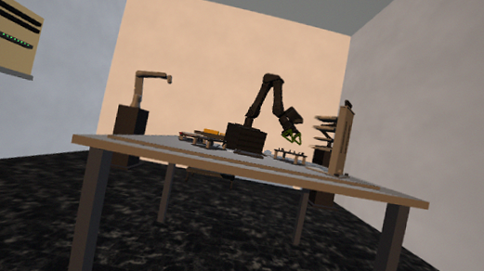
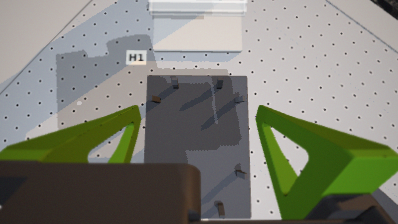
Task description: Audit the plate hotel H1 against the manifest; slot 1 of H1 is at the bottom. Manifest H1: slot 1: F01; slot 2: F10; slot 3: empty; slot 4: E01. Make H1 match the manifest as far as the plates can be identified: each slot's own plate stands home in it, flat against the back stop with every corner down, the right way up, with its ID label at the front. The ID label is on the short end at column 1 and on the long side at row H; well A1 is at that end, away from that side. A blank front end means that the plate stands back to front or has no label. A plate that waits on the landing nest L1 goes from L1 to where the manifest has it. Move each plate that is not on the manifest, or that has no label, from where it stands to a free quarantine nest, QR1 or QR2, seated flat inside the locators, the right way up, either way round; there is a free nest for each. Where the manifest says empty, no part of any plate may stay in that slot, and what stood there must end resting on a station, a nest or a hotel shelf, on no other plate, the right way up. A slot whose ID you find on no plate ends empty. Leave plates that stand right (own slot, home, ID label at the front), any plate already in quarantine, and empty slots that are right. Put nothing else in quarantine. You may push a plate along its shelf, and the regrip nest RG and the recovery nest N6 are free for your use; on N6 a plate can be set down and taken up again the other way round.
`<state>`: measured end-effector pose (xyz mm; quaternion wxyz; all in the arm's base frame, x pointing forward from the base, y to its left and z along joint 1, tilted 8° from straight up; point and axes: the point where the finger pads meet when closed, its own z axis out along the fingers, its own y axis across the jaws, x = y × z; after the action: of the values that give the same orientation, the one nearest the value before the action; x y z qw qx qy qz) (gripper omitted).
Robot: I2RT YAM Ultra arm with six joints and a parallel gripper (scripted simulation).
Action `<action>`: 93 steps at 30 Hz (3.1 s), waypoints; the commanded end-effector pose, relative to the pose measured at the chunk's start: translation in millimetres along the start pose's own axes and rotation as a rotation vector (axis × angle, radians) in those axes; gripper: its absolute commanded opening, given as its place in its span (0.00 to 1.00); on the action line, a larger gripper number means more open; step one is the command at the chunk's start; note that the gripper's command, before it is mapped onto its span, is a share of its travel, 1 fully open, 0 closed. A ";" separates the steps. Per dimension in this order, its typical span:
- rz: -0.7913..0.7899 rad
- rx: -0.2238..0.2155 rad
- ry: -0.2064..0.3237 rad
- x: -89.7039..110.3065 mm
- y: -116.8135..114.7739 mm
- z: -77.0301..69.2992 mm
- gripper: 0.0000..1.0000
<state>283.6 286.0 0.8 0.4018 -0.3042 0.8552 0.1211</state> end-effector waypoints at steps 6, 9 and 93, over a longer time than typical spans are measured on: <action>0.009 -0.006 -0.061 -11.4 1.5 4.2 1.00; 0.009 -0.006 -0.061 -11.5 1.5 4.2 1.00; 0.009 -0.006 -0.061 -34.1 1.4 24.1 1.00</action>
<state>312.2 309.9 5.5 0.4199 -0.2991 0.8467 0.1314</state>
